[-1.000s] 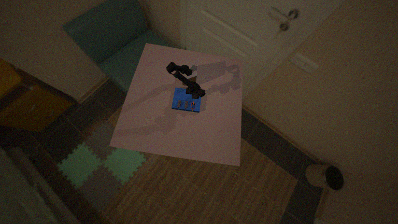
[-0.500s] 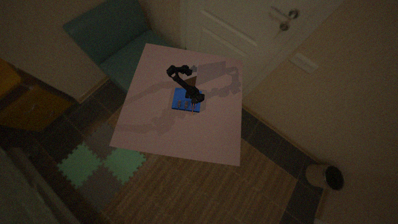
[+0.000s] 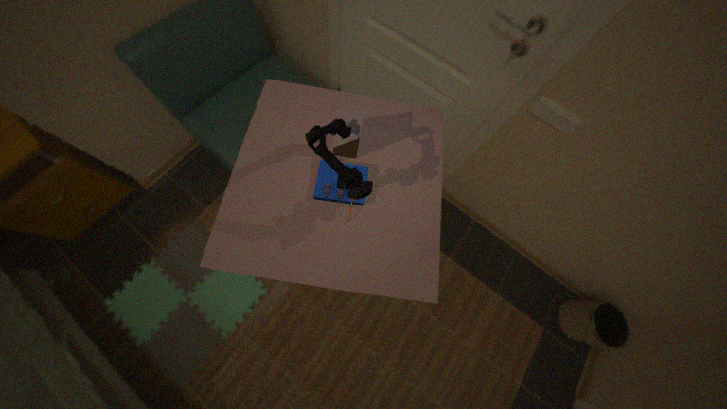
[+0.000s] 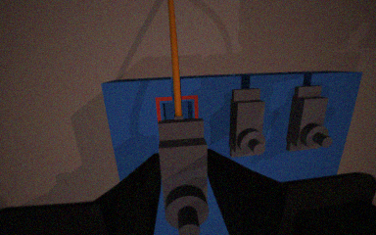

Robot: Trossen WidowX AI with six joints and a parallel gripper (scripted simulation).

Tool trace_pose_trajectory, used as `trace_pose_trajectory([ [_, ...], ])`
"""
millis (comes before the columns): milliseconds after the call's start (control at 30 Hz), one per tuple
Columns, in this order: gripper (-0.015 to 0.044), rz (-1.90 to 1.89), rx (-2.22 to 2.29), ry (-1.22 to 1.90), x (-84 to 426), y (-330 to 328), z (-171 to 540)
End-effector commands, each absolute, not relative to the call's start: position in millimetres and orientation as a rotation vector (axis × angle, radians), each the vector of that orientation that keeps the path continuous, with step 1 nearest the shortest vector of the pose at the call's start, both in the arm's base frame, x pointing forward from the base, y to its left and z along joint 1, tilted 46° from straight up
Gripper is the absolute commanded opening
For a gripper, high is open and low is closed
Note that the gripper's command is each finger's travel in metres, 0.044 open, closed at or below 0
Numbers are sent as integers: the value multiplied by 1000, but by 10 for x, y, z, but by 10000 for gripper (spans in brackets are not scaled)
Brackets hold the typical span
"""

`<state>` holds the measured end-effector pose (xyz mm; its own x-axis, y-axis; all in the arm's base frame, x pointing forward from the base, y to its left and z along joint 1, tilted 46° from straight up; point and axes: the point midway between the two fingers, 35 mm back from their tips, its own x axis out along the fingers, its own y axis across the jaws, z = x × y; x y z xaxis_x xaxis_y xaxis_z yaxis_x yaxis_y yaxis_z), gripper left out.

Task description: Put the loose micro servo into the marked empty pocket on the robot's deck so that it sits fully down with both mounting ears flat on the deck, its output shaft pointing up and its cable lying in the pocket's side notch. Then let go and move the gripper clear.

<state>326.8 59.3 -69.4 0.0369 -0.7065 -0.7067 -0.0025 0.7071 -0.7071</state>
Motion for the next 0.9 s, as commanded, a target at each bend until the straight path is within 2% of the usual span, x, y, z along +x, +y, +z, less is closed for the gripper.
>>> trace_pose_trajectory([
  [0, 0, -592, -633, 1446, 3346, 607, -677],
  [867, 0, -592, -634, 1446, 3360, 462, -815],
])
